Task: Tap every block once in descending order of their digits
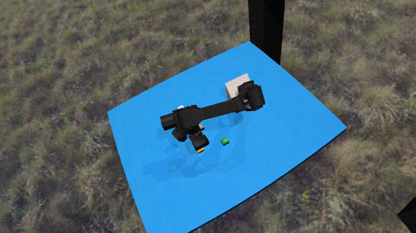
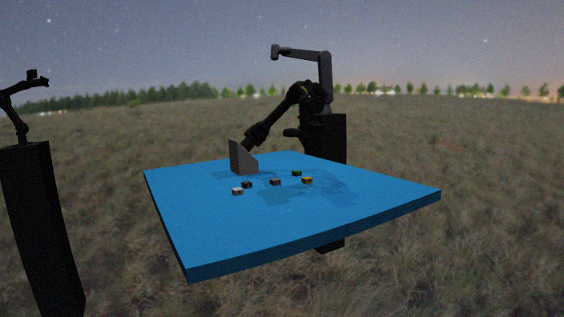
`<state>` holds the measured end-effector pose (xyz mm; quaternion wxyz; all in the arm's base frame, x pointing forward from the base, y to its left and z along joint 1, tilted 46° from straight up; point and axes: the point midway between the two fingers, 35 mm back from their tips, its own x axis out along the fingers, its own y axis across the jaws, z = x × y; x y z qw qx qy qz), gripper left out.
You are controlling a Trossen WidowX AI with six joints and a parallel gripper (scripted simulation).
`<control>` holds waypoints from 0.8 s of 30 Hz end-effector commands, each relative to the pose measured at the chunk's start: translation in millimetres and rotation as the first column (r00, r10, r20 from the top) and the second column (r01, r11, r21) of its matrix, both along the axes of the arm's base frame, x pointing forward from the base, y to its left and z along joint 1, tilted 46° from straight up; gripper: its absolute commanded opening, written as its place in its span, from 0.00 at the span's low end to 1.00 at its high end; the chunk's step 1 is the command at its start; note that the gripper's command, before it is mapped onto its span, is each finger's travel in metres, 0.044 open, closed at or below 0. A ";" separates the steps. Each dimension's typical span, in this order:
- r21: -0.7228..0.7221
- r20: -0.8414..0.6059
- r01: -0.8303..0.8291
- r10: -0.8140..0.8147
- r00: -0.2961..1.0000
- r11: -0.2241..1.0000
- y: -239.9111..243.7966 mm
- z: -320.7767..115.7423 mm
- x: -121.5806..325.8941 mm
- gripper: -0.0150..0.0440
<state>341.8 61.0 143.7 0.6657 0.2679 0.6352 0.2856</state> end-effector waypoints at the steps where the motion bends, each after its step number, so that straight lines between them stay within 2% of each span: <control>1: -0.002 -0.005 -0.014 0.014 1.000 1.000 -5.7 8.6 -3.4 0.29; 3: -0.010 -0.004 -0.011 0.011 1.000 1.000 -17.7 -2.6 -1.9 0.29; 6: -0.034 -0.005 -0.004 0.004 1.000 0.999 -68.3 -50.1 -4.5 0.29; 9: -0.041 -0.007 -0.004 0.003 1.000 0.999 -98.4 -79.4 -13.3 0.29; 16: -0.018 -0.008 -0.013 0.013 1.000 1.000 -168.2 -157.7 -65.2 0.29; 24: -0.013 -0.006 -0.014 0.014 1.000 1.000 -166.0 -172.6 -70.4 0.29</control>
